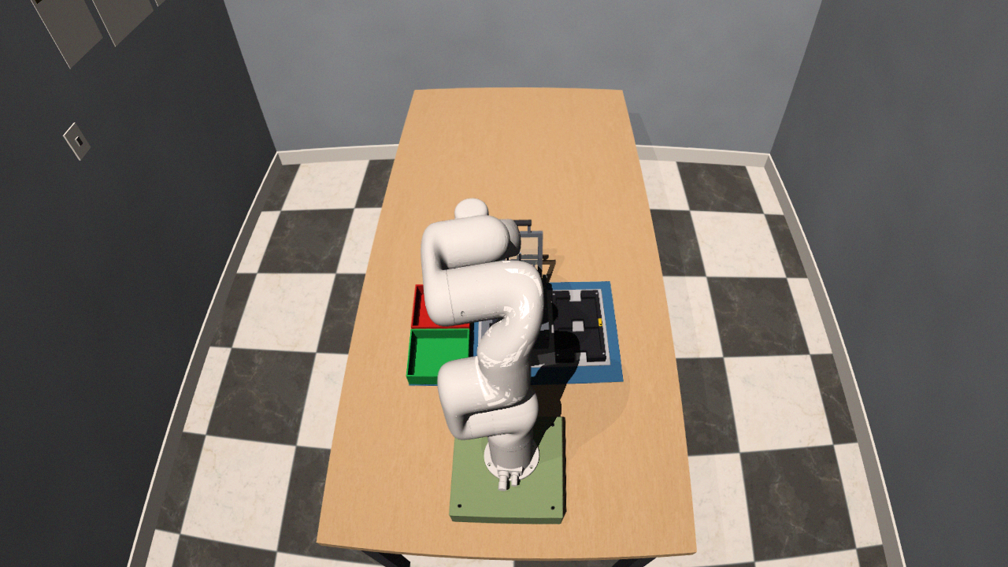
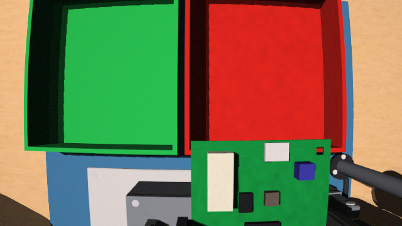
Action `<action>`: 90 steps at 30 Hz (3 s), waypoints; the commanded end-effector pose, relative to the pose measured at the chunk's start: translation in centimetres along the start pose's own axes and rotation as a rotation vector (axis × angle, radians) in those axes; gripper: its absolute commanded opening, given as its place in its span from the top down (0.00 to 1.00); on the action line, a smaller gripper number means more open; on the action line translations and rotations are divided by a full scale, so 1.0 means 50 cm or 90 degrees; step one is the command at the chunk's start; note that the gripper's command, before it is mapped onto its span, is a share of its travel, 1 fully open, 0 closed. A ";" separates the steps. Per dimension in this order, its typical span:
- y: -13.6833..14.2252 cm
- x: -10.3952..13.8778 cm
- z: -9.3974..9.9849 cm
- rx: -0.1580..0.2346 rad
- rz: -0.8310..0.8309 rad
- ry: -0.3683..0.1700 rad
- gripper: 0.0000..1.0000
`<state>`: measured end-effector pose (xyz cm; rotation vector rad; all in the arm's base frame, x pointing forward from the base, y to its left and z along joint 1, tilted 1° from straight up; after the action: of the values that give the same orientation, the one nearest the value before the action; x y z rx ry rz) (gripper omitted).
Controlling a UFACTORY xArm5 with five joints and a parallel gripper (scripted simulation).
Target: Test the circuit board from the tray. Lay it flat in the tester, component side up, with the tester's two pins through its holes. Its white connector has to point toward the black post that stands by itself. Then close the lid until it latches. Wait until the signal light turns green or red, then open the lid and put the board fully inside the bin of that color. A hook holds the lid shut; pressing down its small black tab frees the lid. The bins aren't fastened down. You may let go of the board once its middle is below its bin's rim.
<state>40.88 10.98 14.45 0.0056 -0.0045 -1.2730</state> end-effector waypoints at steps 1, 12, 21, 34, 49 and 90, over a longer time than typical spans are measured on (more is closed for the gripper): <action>0.026 -0.041 -0.013 0.002 -0.001 0.000 0.21; 0.084 -0.166 -0.053 0.002 -0.001 0.001 0.21; 0.101 -0.202 -0.064 0.002 -0.001 0.001 0.21; 0.104 -0.208 -0.067 0.002 -0.001 0.001 0.21; 0.104 -0.208 -0.088 0.002 -0.001 0.001 0.21; 0.104 -0.211 -0.254 0.002 -0.001 0.001 0.21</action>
<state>42.74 22.54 1.91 0.0069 -0.0033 -1.2752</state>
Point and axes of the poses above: the point where the finger pads meet when closed, its own z axis back along the fingers, its own y axis across the jaws, x = y × z, the point moved 5 cm from there along z, back along the fingers, and after that the axes turned 12 degrees about z, right-handed, at the moved point
